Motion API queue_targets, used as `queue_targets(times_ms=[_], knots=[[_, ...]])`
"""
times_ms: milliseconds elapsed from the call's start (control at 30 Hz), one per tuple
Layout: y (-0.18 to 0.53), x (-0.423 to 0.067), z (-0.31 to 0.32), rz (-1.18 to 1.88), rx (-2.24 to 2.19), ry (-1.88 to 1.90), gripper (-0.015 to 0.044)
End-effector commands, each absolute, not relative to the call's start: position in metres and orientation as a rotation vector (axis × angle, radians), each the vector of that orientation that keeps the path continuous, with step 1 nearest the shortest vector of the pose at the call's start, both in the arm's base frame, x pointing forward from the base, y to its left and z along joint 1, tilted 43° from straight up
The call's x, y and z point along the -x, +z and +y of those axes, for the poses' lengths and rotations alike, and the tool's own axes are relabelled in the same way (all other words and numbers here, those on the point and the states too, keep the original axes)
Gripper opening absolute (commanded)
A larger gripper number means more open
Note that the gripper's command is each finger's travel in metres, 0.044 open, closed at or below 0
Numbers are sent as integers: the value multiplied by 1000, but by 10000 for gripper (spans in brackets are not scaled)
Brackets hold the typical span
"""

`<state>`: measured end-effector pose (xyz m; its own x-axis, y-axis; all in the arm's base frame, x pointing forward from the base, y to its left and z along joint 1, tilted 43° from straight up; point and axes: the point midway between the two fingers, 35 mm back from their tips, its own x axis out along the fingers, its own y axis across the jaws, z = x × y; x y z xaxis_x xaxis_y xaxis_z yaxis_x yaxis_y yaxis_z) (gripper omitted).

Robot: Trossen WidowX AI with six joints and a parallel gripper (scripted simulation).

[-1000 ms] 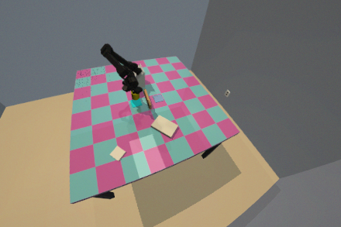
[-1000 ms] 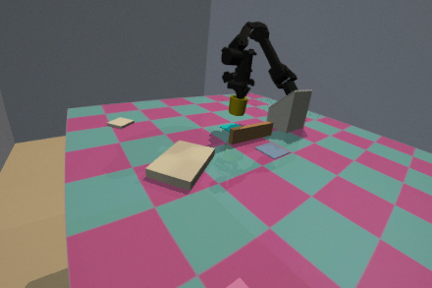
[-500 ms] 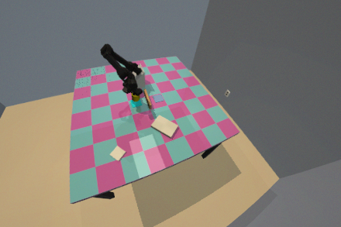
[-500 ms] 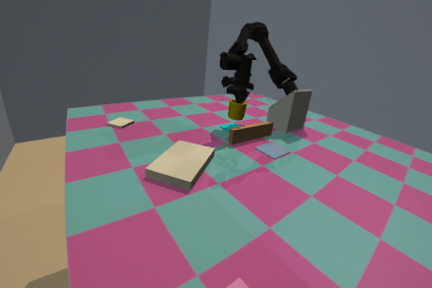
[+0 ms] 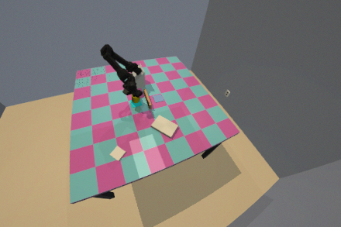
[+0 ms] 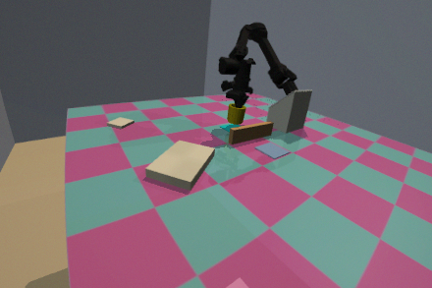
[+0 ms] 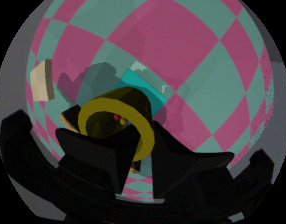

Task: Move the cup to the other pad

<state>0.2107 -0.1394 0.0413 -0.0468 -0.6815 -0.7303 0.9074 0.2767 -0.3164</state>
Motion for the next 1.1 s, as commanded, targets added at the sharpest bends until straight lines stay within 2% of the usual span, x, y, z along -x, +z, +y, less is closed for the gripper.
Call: queue_targets(times_ms=[0, 1000, 1067], knots=[[37, -209, -143, 958, -293, -1317, 0], [27, -207, -156, 948, -292, -1324, 0], [27, -207, -156, 948, -292, -1324, 53]])
